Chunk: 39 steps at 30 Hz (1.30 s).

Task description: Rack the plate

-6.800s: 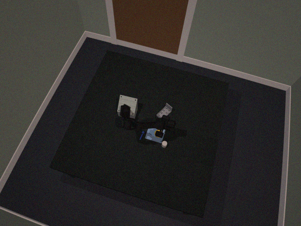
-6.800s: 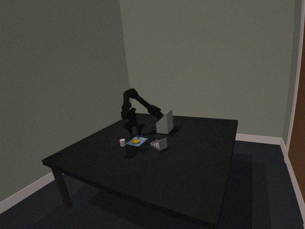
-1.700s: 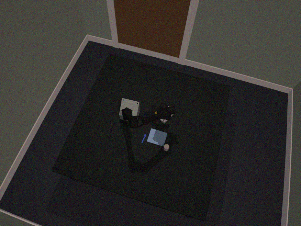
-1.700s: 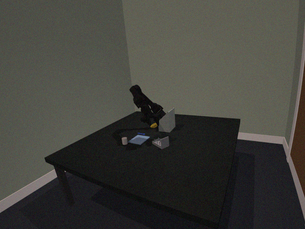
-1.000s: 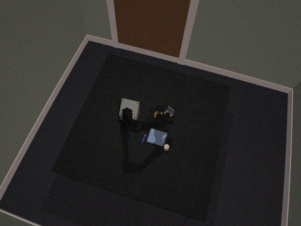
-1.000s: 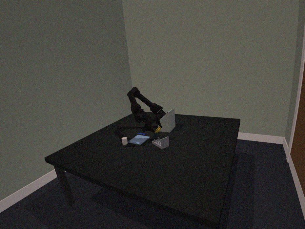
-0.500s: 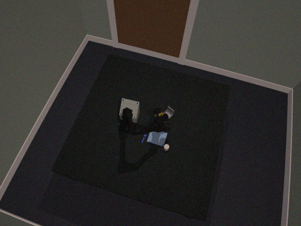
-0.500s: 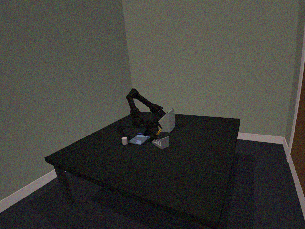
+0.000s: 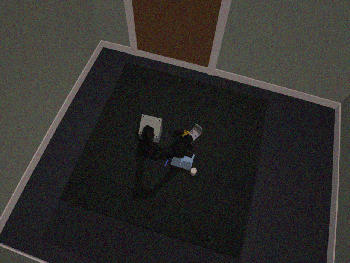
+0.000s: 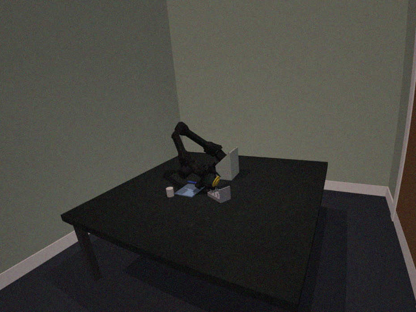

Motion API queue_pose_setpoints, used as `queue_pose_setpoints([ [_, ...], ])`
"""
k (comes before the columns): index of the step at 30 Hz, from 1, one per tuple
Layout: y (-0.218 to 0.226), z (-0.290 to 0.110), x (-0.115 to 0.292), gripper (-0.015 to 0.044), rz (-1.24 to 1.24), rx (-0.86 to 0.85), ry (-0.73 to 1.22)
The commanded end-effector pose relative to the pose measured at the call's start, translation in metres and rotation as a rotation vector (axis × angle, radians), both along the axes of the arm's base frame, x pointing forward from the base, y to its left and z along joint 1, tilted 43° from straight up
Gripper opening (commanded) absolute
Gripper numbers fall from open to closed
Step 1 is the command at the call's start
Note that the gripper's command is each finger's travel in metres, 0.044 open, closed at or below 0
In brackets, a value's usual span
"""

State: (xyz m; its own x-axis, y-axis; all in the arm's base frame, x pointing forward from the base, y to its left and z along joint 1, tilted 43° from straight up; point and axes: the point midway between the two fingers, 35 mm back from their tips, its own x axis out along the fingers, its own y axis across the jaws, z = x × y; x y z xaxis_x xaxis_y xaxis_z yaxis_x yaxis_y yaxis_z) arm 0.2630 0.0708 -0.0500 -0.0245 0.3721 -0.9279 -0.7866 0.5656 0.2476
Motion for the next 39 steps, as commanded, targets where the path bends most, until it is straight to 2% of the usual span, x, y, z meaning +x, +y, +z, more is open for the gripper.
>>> queue_pose_setpoints([
  [1, -0.003, 0.000, -0.001, 0.0000, 0.066, 0.063, -0.069],
  [15, -0.016, 0.006, 0.003, 0.0000, 0.287, 0.220, -0.380],
  [28, -0.031, 0.016, 0.004, 0.0000, 0.484, 0.266, -0.726],
  [39, -0.032, 0.017, 0.004, 0.0000, 0.494, 0.266, -0.745],
])
